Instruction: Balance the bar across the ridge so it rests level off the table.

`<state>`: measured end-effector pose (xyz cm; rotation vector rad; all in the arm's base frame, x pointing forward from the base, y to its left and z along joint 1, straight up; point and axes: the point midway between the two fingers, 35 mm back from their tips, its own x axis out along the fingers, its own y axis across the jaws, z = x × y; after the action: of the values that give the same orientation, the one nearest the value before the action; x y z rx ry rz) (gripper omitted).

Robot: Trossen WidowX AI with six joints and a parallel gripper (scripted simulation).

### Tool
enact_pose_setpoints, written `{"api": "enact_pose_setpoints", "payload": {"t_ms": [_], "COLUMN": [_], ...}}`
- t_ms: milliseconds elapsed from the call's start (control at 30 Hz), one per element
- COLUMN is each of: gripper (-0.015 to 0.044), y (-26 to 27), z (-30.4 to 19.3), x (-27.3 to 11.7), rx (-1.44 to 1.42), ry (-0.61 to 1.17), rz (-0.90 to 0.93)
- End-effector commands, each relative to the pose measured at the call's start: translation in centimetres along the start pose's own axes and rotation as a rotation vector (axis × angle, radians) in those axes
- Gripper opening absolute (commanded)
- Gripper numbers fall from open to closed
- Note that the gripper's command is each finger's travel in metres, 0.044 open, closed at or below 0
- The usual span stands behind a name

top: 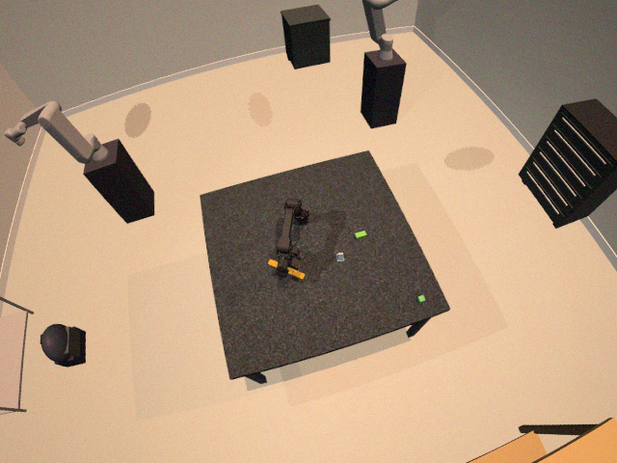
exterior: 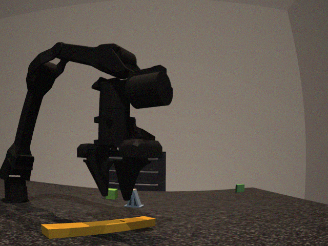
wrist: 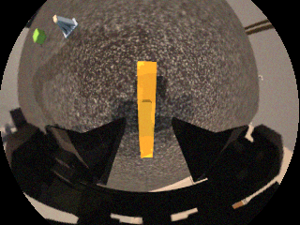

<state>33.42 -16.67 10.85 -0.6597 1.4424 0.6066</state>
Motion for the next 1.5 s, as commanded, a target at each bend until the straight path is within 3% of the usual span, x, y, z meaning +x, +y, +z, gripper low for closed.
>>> {"api": "enact_pose_setpoints", "payload": {"t_ms": [0,1267,1467], "gripper": [0.0315,0.0315,0.0158], "y": [0.2,0.3,0.3], "z": [-0.1,-0.1,-0.1], "x": [2.6,5.7,5.6], "rx": [-0.008,-0.008,-0.002], "ry": [0.007,0.007,0.004], "rz": [0.010,0.010,0.012]}}
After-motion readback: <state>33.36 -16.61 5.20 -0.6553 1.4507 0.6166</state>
